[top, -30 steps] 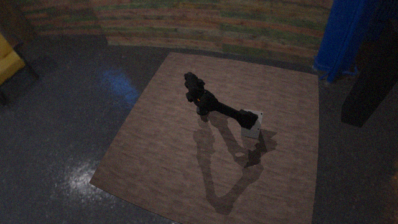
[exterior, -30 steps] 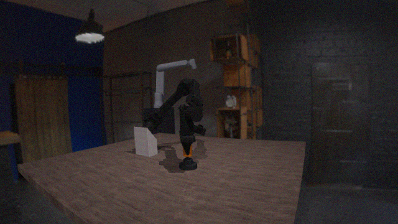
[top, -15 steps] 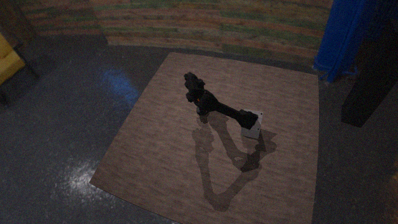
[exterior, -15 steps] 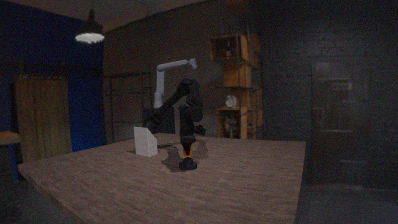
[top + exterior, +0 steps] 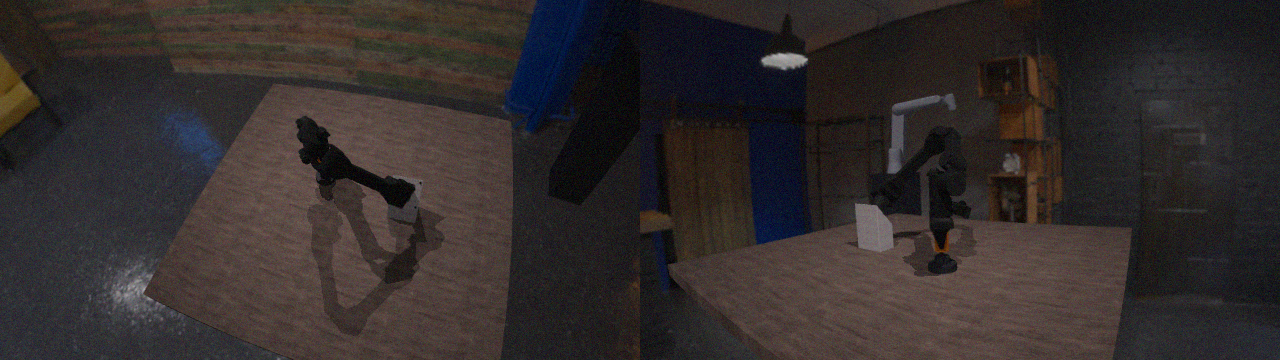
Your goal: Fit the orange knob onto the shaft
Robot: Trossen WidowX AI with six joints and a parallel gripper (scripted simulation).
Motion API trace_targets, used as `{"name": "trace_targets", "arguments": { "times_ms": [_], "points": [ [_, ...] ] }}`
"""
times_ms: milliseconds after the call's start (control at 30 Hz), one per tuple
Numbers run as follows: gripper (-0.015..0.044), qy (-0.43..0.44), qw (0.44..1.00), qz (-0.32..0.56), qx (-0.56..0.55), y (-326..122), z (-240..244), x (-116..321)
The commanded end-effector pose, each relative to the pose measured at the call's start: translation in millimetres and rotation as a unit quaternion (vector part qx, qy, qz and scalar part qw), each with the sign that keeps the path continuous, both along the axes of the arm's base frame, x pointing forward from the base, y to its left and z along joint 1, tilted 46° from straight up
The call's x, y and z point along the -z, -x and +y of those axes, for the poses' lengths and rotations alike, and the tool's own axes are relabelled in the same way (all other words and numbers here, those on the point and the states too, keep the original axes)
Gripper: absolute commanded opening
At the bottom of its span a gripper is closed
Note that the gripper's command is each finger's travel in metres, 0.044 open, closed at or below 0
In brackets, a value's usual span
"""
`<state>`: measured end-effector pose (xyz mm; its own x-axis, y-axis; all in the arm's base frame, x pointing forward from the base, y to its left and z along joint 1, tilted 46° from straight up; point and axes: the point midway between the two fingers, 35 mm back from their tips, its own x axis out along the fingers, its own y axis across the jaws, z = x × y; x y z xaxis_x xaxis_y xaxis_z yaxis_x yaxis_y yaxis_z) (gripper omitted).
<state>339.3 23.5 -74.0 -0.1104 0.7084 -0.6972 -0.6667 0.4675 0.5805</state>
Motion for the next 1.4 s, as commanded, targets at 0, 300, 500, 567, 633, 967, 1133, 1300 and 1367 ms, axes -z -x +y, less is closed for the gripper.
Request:
{"name": "trace_targets", "arguments": {
  "times_ms": [0, 300, 500, 567, 633, 967, 1133, 1300, 1367],
  "points": [
    [0.0, 0.001, 1.0, 0.001, 0.001, 0.2, -0.4, 0.4],
    [0.0, 0.0, 1.0, -0.007, -0.007, -2.0, -5.3, -5.6],
    [0.0, -0.003, 0.999, -0.026, -0.025, -2.8, -5.2, -5.4],
    [0.0, -0.003, 0.999, -0.026, -0.025, -3.5, -5.3, -5.3],
    [0.0, -0.003, 0.999, -0.026, -0.025, -4.4, -5.2, -4.8],
    [0.0, -0.003, 0.999, -0.026, -0.025, -3.4, -4.4, -2.2],
    [0.0, -0.003, 0.999, -0.026, -0.025, -2.7, -3.8, -1.9],
    [0.0, -0.003, 0.999, -0.026, -0.025, -0.8, -3.4, -2.9],
    [0.0, -0.003, 0.999, -0.026, -0.025, -0.7, -3.5, -3.8]
  ]
}}
